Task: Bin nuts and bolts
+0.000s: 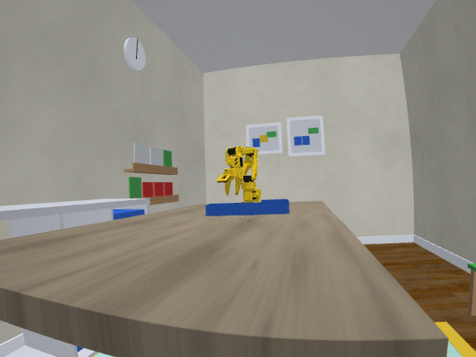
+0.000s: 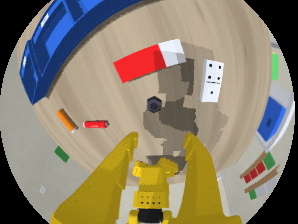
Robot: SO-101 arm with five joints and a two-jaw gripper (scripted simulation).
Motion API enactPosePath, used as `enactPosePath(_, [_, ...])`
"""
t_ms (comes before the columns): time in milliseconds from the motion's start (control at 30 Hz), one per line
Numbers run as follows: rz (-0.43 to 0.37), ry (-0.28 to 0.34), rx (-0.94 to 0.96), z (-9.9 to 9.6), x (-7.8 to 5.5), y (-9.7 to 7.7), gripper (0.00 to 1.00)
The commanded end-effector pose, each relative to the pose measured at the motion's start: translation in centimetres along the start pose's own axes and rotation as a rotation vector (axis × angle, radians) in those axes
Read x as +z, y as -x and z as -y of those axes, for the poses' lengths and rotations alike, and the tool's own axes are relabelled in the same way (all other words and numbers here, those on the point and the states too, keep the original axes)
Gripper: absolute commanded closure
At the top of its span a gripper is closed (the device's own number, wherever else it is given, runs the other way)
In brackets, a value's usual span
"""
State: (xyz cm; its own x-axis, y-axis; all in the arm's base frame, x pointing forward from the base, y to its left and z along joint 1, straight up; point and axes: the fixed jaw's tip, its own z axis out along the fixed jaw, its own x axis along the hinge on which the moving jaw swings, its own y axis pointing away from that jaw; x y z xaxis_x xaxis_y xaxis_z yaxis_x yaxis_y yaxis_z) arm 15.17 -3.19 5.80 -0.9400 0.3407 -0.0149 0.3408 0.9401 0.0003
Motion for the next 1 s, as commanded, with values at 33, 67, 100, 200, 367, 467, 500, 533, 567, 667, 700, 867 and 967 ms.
enactPosePath(33, [0.025,0.003,0.018,0.1,0.2,0.4,0.77])
enactPosePath(67, [0.025,0.003,0.018,0.1,0.3,0.4,0.77])
enactPosePath(100, [0.025,0.003,0.018,0.1,0.4,0.5,0.77])
enactPosePath(200, [0.025,0.003,0.018,0.0,0.7,0.5,0.77])
enactPosePath(367, [0.025,0.003,0.018,0.0,1.5,0.6,0.77])
enactPosePath(467, [0.025,0.003,0.018,0.0,2.1,0.6,0.77])
enactPosePath(500, [0.025,0.003,0.018,0.0,2.3,0.6,0.77])
enactPosePath(533, [0.025,0.003,0.018,0.0,2.5,0.6,0.77])
enactPosePath(567, [0.025,0.003,0.018,0.0,2.7,0.6,0.77])
enactPosePath(667, [0.025,0.003,0.018,0.0,3.3,0.6,0.77])
enactPosePath(700, [0.025,0.003,0.018,0.0,3.5,0.5,0.77])
enactPosePath(867, [0.025,0.003,0.018,0.0,3.9,0.5,0.77])
enactPosePath(967, [0.025,0.003,0.018,0.0,4.3,0.4,0.77])
